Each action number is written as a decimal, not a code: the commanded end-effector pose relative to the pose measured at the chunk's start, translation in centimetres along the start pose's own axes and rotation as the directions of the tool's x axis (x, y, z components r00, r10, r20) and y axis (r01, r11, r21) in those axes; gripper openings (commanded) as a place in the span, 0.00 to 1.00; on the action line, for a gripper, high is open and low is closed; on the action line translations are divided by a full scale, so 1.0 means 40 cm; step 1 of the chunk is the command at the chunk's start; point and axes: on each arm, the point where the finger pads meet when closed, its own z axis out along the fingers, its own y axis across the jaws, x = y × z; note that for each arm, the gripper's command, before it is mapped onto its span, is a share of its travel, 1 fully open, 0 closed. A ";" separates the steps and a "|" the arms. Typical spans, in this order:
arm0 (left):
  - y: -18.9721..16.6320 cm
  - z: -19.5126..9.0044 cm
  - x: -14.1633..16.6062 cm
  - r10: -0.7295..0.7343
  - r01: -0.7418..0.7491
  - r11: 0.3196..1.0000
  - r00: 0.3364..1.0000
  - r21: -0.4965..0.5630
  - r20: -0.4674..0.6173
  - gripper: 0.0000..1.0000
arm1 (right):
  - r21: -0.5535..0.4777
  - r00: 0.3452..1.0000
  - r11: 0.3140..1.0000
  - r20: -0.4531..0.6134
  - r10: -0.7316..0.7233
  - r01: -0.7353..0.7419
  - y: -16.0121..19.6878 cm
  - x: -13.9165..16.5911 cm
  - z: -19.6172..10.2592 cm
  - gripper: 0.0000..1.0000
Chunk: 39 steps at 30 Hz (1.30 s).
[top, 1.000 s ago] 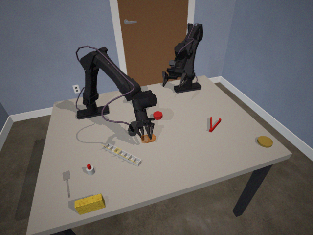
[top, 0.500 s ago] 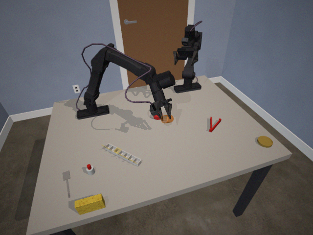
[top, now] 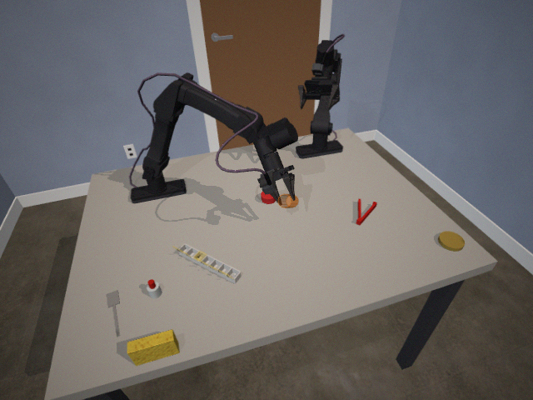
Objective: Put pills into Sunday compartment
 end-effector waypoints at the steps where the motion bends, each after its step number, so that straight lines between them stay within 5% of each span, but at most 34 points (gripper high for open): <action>1: 0.001 -0.026 -0.023 0.007 -0.007 1.000 0.999 0.000 0.031 1.00 | -0.208 0.994 0.972 0.049 -0.096 0.104 0.065 -0.043 -0.035 0.36; 20: 0.002 -0.026 -0.023 0.007 -0.007 1.000 0.999 0.000 0.032 1.00 | -0.474 0.904 0.771 0.169 -0.394 0.425 0.030 -0.030 -0.050 0.36; 35: 0.001 -0.015 -0.010 0.001 -0.001 1.000 1.000 0.000 0.011 1.00 | -0.652 0.712 0.384 0.360 -0.602 0.654 0.000 -0.005 -0.044 0.36; 37: 0.001 -0.015 -0.010 0.001 -0.001 1.000 1.000 0.000 0.011 1.00 | -0.652 0.712 0.384 0.360 -0.602 0.654 0.000 -0.005 -0.044 0.36; 39: 0.001 -0.015 -0.010 0.001 -0.001 1.000 1.000 0.000 0.011 1.00 | -0.672 0.669 0.289 0.414 -0.617 0.682 0.010 -0.006 -0.055 0.36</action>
